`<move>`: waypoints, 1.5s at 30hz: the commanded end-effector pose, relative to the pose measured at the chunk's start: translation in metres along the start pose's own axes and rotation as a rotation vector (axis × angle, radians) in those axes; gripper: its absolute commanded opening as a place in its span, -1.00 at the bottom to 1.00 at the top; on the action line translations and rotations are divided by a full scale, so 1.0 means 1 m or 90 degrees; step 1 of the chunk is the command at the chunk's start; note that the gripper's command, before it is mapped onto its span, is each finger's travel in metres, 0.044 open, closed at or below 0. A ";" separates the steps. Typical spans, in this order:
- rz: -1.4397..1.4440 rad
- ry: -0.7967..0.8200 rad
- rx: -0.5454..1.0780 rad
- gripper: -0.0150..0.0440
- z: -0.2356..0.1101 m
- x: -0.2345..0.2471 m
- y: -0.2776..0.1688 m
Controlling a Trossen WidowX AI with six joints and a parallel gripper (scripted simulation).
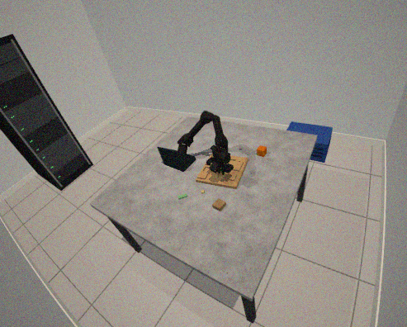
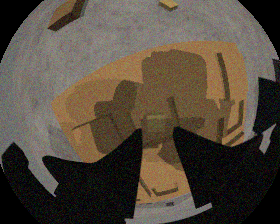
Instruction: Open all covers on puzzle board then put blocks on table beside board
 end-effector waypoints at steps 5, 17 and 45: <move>0.003 -0.003 0.003 0.00 0.009 -0.001 -0.001; 0.003 -0.003 0.004 0.00 0.015 -0.001 -0.001; 0.000 -0.001 0.001 -0.22 0.023 0.000 -0.001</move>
Point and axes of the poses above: the point midway between the two fingers, 35 mm back from their tips, its own z axis out along the fingers, its own x axis across the jaws, y = z × x, the point moved 4 cm from there along -z, back along the fingers, and after that the axes turned 4 degrees about z, right-handed, at the moved point
